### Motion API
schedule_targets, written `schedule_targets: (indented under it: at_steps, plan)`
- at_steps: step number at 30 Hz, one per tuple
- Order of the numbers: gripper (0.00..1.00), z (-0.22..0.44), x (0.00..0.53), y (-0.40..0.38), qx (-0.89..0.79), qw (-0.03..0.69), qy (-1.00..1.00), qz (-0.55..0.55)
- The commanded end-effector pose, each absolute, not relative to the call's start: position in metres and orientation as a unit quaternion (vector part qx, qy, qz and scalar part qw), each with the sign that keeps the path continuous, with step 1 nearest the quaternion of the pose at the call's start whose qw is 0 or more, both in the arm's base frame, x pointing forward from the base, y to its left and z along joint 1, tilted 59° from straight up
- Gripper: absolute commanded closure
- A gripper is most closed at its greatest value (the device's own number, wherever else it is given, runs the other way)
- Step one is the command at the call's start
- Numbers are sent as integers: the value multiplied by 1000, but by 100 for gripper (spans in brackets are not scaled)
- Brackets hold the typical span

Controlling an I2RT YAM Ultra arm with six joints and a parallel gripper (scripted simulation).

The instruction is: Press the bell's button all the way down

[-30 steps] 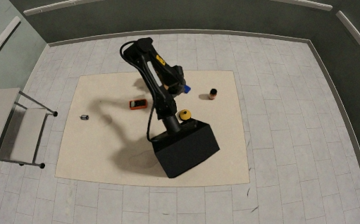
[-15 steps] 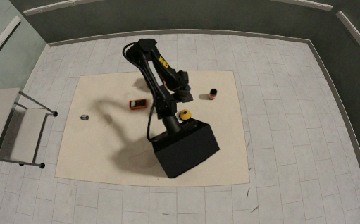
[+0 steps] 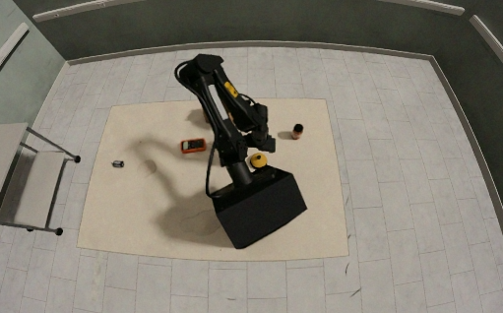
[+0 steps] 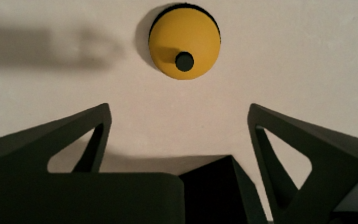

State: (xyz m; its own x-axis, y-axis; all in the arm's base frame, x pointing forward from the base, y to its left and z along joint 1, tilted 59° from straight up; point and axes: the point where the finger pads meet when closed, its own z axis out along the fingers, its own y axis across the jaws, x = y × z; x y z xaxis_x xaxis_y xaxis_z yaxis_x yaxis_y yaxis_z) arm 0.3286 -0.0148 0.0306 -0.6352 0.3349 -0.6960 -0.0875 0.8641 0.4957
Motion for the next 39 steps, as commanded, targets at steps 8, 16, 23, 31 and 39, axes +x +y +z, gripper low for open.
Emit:
schedule_targets:
  at_steps: [8,16,23,31,39]
  plan:
    - [100,29,325,-23,98,426,866,245]
    - [100,29,324,-23,96,425,866,244]
    - [100,29,324,-23,96,425,866,244]
    - [100,29,324,-23,96,425,866,244]
    - [100,29,324,-23,96,425,866,244]
